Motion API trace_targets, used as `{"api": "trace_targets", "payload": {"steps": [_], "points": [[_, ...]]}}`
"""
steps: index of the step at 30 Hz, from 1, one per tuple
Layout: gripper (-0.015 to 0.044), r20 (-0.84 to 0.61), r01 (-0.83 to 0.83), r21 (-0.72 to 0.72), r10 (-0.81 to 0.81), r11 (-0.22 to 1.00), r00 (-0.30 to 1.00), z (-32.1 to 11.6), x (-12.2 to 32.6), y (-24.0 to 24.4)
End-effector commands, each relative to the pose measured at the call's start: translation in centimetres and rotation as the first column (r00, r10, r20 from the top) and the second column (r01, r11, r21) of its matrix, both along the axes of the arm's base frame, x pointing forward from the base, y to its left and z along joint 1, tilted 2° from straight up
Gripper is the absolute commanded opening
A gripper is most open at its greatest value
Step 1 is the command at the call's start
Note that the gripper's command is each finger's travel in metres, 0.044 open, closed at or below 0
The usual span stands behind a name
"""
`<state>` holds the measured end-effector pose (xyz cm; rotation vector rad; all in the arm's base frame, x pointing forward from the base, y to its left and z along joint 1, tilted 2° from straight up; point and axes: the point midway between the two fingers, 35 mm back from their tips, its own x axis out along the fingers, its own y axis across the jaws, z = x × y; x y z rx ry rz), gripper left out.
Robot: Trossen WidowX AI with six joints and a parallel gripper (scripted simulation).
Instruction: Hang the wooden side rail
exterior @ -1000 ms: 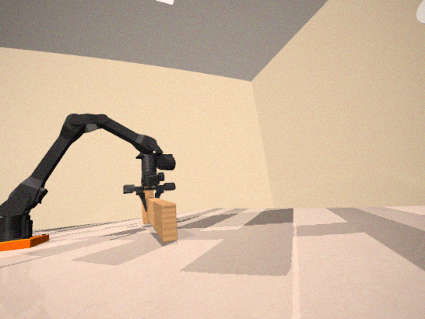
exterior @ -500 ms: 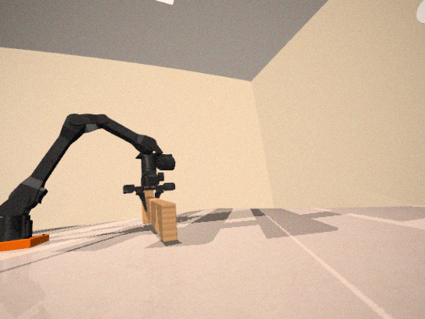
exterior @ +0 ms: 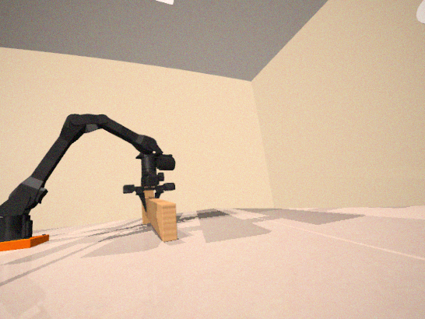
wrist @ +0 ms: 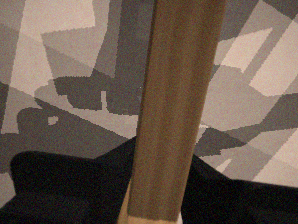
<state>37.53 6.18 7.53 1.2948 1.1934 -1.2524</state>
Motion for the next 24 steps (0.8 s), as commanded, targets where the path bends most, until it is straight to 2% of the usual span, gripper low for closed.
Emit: {"api": "trace_targets", "payload": {"steps": [1,24], "points": [[0.0000,0.012,0.004,0.006,-0.004,1.000,1.000,0.45,0.30,0.16],[0.0000,0.012,0.004,0.006,-0.004,1.000,1.000,0.50,0.43,0.36]]}}
